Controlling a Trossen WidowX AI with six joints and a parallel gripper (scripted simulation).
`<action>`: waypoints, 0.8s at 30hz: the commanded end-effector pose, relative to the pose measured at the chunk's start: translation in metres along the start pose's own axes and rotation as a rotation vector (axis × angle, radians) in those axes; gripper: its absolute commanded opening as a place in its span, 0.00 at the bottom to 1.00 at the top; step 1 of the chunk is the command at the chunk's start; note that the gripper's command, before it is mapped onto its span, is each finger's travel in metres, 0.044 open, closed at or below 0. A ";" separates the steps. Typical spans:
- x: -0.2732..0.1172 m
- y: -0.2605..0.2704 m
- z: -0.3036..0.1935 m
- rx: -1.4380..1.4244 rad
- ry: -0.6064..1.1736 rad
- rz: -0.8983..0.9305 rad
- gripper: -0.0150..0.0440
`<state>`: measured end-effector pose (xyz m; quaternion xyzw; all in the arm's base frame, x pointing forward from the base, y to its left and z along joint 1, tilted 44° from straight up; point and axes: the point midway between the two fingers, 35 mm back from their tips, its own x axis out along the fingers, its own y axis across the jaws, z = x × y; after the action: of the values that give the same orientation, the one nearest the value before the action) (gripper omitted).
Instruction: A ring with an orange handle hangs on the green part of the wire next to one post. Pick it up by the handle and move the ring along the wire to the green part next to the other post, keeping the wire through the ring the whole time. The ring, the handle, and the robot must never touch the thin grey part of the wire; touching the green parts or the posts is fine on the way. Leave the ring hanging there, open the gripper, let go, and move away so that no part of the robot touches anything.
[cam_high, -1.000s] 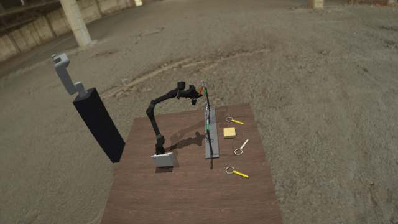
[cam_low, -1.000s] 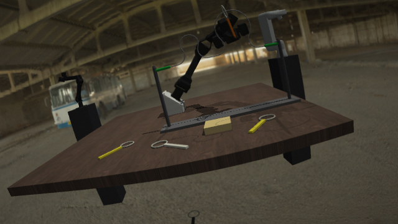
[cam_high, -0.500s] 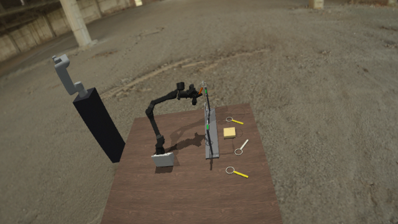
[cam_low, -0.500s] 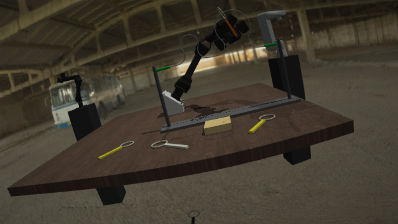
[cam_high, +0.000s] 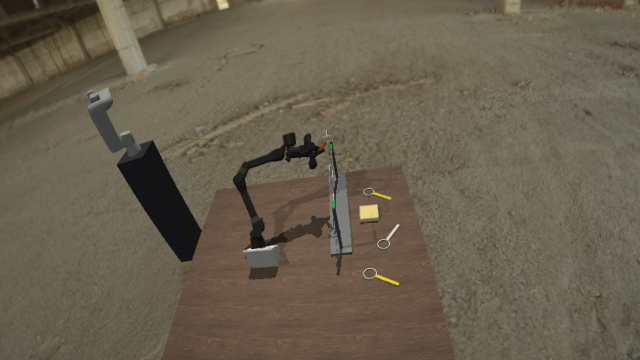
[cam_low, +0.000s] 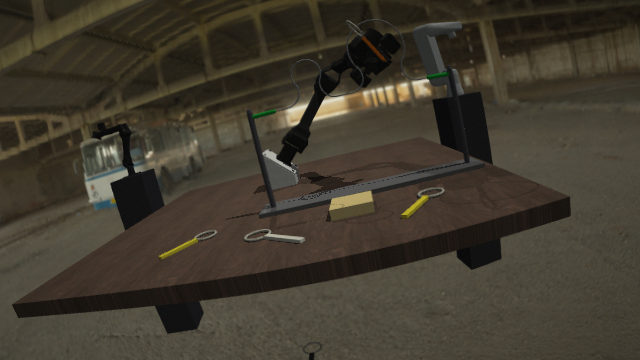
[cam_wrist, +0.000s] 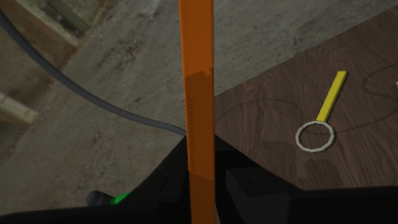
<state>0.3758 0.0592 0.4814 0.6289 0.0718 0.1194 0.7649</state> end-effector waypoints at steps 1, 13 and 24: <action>-0.003 0.004 0.001 0.040 -0.013 0.025 0.00; -0.003 0.011 0.001 0.175 -0.030 0.087 0.00; -0.002 0.016 0.003 0.300 -0.046 0.143 0.00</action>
<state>0.3749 0.0603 0.4947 0.7316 0.0343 0.1442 0.6655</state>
